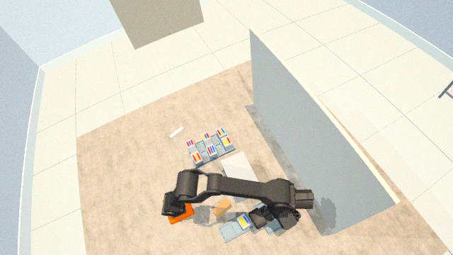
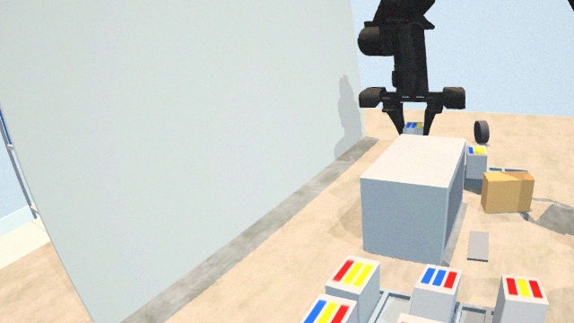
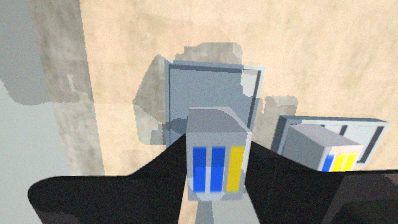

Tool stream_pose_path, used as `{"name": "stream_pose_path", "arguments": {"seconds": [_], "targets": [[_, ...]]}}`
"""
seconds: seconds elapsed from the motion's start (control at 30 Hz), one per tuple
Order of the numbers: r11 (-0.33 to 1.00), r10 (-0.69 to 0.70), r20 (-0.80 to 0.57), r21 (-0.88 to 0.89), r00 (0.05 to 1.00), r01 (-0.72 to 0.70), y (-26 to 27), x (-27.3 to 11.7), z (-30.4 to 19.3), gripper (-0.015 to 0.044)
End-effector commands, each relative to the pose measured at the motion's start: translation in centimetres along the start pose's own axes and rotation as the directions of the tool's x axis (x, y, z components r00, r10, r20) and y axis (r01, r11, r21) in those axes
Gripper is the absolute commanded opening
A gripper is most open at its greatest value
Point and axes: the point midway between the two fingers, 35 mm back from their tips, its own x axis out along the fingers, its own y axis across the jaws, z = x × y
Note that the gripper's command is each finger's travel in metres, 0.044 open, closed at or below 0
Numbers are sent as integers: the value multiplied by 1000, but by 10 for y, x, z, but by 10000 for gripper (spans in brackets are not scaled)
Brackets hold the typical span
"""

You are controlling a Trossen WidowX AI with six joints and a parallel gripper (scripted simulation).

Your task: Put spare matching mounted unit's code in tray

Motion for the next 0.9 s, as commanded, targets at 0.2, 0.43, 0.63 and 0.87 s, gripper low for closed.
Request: {"name": "stream_pose_path", "arguments": {"seconds": [0.2, 0.43, 0.63, 0.87], "targets": [[1000, 0, -3, -4, 1000, 0, -1, 7, -1, 0], [1000, 0, -3, -4, 1000, 0, -2, 12, -2, 0], [1000, 0, -3, -4, 1000, 0, -3, 16, -2, 0], [1000, 0, -3, -4, 1000, 0, -4, 21, -3, 0]]}}
